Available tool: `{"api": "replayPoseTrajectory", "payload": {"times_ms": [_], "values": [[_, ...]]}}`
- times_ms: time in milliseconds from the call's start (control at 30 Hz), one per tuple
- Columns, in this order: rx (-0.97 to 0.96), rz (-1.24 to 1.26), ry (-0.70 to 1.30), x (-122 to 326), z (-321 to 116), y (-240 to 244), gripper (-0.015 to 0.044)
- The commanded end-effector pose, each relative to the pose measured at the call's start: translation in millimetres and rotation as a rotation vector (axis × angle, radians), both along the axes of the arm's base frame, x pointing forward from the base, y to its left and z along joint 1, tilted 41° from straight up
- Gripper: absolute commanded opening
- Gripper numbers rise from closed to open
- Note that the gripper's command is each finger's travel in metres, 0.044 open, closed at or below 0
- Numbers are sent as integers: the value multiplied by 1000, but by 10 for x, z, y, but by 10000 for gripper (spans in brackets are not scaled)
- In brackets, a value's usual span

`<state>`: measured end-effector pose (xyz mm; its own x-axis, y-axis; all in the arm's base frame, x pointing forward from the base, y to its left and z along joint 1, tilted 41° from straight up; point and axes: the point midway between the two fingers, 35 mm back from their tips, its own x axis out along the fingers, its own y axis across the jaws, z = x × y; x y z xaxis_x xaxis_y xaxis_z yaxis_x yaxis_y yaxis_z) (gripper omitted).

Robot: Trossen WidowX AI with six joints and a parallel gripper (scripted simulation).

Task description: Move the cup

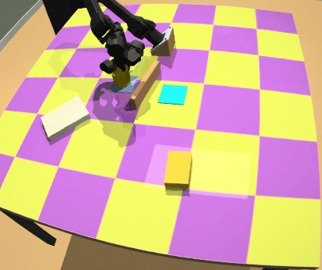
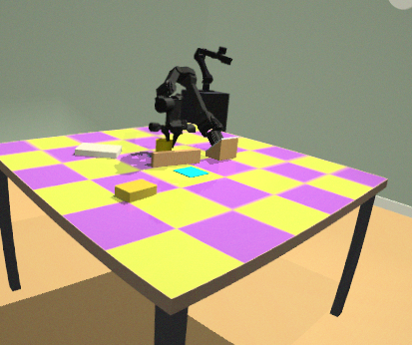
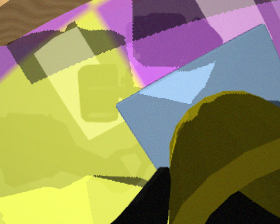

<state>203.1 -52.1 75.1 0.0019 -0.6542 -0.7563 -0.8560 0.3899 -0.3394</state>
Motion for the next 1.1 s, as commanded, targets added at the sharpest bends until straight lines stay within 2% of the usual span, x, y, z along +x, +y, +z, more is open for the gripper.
{"api": "replayPoseTrajectory", "payload": {"times_ms": [0, 1067], "values": [[1, -1, 0, 3, 18, 18, 0], [-3, 3, 3, 58, 597, 532, 0]]}}
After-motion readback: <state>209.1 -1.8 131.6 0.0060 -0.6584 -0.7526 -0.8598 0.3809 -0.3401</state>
